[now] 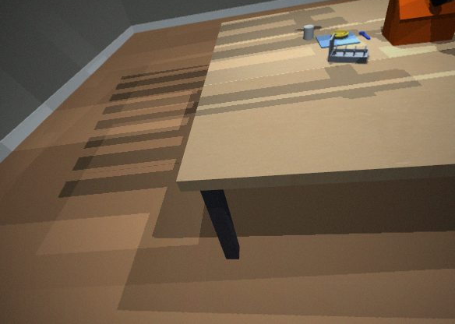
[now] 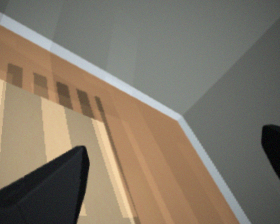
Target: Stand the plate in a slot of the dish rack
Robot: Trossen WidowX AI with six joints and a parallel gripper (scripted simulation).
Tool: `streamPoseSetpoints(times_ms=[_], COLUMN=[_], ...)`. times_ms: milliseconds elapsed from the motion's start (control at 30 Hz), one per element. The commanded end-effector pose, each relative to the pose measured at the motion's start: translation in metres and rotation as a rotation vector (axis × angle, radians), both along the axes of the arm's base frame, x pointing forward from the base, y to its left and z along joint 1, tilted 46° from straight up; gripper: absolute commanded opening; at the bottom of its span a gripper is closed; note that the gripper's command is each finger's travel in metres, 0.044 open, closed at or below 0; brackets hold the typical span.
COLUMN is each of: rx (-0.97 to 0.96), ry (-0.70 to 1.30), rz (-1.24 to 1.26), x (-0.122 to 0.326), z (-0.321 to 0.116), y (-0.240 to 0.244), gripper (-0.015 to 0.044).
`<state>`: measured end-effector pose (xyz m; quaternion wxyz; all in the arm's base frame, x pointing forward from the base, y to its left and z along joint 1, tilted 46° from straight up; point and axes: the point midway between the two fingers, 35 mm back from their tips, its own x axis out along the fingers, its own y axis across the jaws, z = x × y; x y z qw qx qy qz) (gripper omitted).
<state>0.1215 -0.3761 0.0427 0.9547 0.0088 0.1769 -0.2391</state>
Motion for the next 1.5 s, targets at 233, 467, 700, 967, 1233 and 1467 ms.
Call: streamPoseSetpoints(times_ms=[233, 467, 700, 967, 1233, 1467], rx=[0.157, 0.322, 0.481, 0.653, 0.815, 0.949], ry=[0.06, 0.145, 0.249, 0.388, 0.546, 0.697], rz=[0.065, 0.148, 0.243, 0.365, 0.5, 0.626], x=[0.028, 0.056, 0.08, 0.102, 0.116, 0.123], z=[-0.025, -0.049, -0.068, -0.081, -0.085, -0.078], y=[0.005, 0.02, 0.043, 0.078, 0.119, 0.155], gripper=[0.04, 0.04, 0.04, 0.04, 0.04, 0.04])
